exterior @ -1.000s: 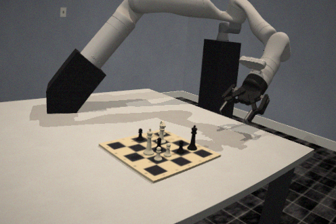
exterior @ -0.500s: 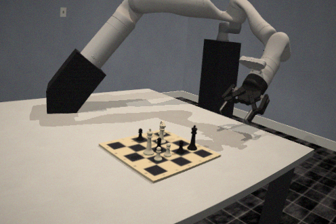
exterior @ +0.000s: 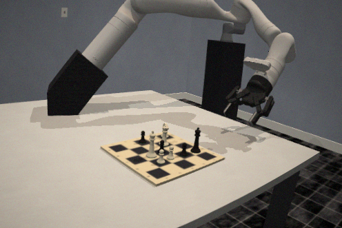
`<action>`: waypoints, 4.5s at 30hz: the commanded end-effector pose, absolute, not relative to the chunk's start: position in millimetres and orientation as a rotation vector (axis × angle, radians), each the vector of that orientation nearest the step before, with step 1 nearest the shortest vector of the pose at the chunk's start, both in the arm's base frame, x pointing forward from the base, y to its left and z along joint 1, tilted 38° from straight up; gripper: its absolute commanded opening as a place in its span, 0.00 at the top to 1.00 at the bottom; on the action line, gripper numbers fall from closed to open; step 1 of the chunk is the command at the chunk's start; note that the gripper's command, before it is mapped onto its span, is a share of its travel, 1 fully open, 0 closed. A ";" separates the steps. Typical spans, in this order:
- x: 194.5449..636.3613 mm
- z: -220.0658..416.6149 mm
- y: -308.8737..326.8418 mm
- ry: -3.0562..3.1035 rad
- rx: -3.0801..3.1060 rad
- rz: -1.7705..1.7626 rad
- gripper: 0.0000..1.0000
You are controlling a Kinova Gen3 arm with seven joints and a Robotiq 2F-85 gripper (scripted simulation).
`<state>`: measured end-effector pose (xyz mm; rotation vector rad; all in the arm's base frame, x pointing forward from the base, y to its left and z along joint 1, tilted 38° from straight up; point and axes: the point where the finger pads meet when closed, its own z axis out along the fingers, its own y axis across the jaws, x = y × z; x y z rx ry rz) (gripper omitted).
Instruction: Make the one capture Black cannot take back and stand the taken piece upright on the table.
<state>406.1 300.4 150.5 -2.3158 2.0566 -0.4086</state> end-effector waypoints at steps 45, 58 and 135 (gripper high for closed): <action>398.1 216.4 239.4 2.095 -2.298 -0.392 0.00; 386.2 167.7 184.9 2.447 -2.063 -0.144 0.00; 344.1 56.7 30.0 2.904 0.231 1.005 0.00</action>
